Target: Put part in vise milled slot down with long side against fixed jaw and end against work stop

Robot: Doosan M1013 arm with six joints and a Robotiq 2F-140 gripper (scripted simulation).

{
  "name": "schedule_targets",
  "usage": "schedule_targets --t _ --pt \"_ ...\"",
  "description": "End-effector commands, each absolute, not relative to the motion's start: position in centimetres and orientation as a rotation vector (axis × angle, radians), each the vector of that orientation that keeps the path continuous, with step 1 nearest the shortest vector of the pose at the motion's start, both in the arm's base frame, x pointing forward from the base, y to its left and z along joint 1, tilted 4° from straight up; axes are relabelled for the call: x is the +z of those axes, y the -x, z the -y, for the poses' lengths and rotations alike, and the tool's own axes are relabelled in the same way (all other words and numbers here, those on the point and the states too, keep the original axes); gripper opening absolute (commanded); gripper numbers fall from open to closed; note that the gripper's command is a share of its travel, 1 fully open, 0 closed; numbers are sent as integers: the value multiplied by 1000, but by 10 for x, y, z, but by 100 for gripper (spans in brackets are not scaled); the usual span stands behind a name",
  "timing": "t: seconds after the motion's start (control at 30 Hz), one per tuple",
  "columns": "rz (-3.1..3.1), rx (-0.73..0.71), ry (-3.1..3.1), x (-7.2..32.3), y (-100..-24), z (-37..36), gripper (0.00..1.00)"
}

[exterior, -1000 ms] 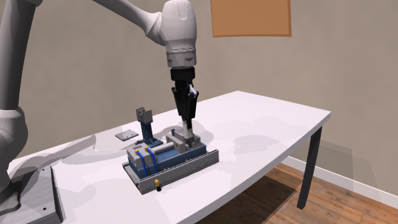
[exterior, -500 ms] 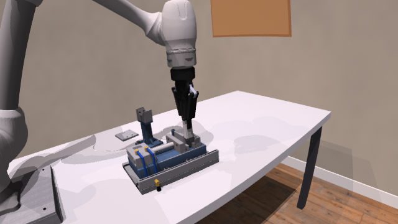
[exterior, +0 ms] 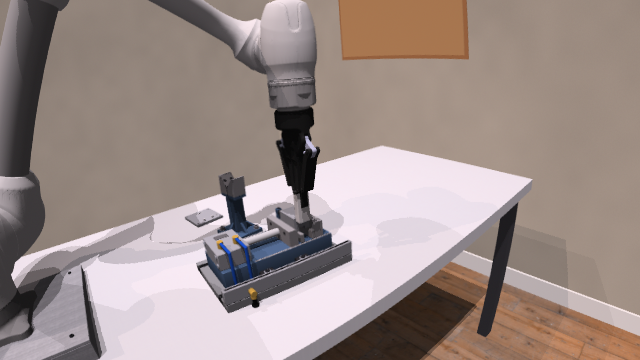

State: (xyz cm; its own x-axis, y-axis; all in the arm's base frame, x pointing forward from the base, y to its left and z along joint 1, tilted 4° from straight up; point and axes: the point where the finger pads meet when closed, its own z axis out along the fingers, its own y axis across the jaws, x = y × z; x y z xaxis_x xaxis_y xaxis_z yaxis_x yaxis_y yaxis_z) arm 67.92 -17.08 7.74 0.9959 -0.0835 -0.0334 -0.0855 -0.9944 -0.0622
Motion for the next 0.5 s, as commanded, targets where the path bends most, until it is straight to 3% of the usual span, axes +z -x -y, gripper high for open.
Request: schedule_targets --t 0.0,0.47 --pt "-130 48 3073 77 -679 173 0" --pt "-130 48 3073 76 -677 194 0"
